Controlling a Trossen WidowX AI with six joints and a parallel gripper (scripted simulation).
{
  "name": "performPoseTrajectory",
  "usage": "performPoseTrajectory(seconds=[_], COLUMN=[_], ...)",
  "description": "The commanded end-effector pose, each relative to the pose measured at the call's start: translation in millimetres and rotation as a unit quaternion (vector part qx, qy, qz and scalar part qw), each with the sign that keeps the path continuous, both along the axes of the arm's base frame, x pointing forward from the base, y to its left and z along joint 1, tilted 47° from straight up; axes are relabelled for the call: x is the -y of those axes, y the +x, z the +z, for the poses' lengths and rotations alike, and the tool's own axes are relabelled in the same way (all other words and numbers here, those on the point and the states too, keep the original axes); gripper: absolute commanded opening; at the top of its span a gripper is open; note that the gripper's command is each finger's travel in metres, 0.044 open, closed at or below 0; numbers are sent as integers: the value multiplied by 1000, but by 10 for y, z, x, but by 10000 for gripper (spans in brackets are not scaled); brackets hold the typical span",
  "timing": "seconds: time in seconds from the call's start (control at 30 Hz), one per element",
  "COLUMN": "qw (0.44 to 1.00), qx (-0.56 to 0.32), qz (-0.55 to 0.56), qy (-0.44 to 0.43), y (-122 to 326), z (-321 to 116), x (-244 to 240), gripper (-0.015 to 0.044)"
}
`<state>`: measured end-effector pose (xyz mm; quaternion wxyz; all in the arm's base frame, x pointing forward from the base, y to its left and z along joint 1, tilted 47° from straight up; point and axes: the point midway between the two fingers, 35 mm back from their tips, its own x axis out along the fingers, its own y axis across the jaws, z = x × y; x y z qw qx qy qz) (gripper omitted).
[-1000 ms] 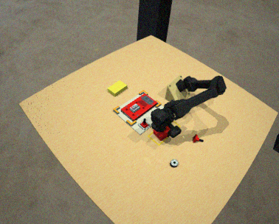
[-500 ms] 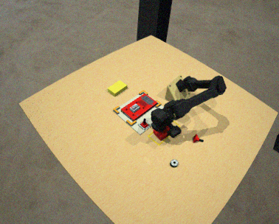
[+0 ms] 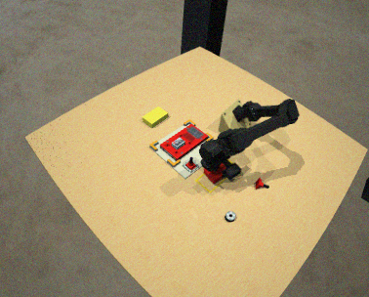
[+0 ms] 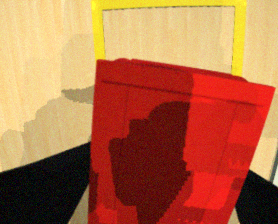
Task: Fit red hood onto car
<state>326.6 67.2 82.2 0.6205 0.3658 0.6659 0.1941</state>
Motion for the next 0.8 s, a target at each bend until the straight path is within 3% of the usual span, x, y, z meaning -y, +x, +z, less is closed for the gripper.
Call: performPoseTrajectory(seconds=[0.0,0.77], qw=[1000,1000], qx=[5,4], qz=[-1,-1], qy=[-3,-4], y=[16,-9], z=[80,450], x=[94,494], gripper=[0,0])
